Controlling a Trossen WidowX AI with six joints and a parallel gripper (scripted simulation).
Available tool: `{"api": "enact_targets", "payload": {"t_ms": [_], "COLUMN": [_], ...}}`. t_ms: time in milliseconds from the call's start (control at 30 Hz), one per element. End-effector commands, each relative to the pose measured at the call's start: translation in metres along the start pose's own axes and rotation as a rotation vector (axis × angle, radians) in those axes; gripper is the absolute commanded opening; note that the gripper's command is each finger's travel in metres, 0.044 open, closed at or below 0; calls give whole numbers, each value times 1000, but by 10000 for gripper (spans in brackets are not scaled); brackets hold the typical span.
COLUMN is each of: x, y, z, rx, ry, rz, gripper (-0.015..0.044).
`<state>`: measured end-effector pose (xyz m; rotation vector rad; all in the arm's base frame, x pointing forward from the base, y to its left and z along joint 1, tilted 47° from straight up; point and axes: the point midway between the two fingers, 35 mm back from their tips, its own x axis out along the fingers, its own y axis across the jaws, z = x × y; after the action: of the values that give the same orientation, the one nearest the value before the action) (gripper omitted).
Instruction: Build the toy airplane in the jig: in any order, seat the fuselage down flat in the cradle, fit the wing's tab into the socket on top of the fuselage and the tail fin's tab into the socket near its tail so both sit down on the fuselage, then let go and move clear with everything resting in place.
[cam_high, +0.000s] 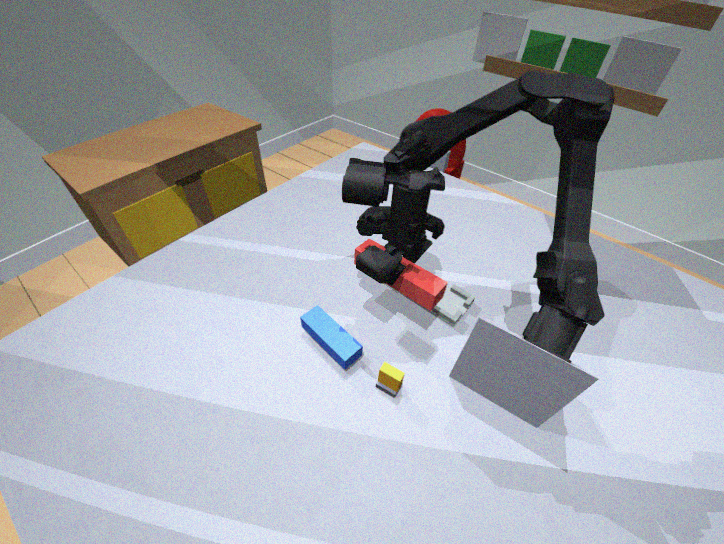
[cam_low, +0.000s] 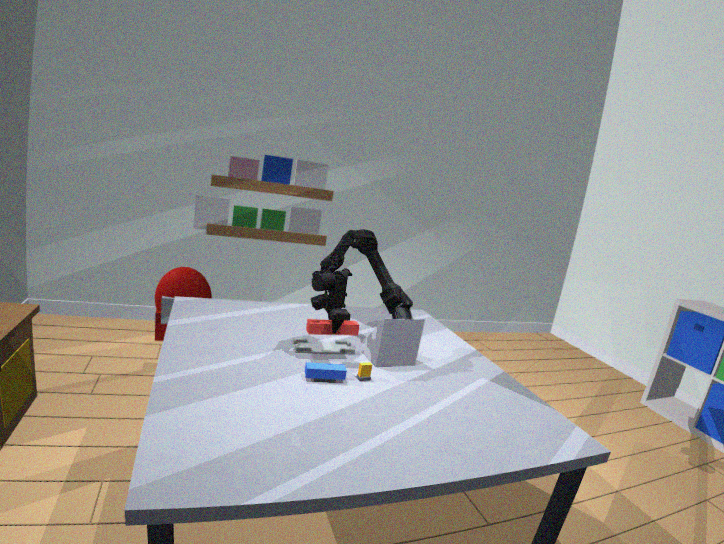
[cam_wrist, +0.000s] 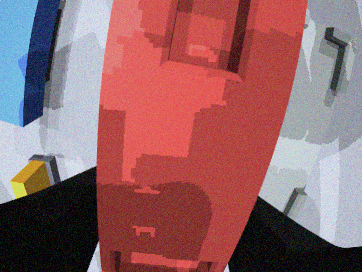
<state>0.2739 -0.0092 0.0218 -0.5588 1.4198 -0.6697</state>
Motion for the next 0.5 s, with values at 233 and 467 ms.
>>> {"api": "enact_targets", "payload": {"t_ms": [233,467], "x": [11,20], "y": [-29,-48], "z": [6,7], "rx": [-11,-18], "ry": [-14,-17], "rz": [12,11], "gripper": [0,0]}}
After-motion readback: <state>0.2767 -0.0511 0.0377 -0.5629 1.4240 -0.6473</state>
